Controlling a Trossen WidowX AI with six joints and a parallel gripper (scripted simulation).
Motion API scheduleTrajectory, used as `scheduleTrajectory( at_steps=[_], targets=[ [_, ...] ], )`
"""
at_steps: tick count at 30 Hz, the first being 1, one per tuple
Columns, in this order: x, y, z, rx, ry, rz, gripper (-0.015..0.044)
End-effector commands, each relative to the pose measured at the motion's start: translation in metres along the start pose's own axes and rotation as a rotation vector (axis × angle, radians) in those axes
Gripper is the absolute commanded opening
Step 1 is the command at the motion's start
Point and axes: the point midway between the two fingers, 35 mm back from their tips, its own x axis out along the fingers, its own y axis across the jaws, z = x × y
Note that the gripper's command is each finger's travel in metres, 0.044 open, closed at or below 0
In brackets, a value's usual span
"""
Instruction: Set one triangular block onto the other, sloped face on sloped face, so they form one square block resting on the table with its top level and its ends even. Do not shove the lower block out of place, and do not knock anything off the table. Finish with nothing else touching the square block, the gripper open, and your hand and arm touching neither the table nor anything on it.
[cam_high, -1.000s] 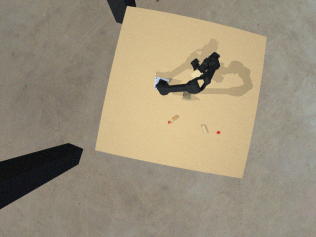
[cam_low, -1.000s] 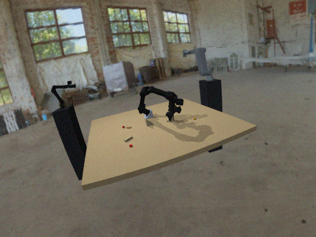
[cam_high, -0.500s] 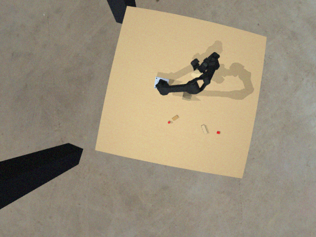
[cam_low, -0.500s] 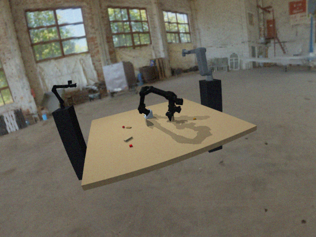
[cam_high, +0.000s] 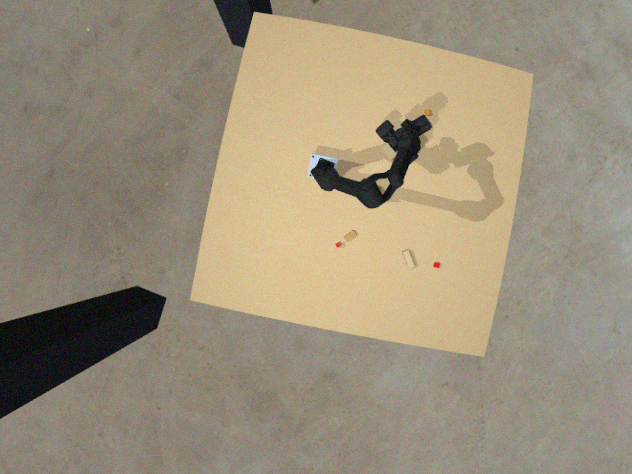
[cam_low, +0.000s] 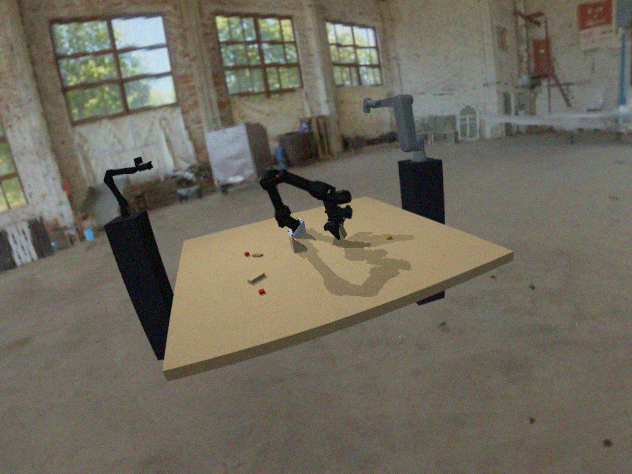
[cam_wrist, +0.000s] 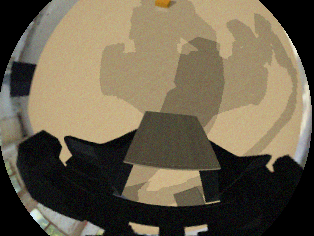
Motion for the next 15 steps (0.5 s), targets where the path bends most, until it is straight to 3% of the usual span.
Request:
scheduleTrajectory(
  at_steps=[1,15],
  targets=[
    [-0.005,0.001,-0.007,-0.004,-0.118,0.003,0.0000],
    [-0.013,0.001,-0.028,-0.007,-0.476,0.007,0.0000]
  ],
)
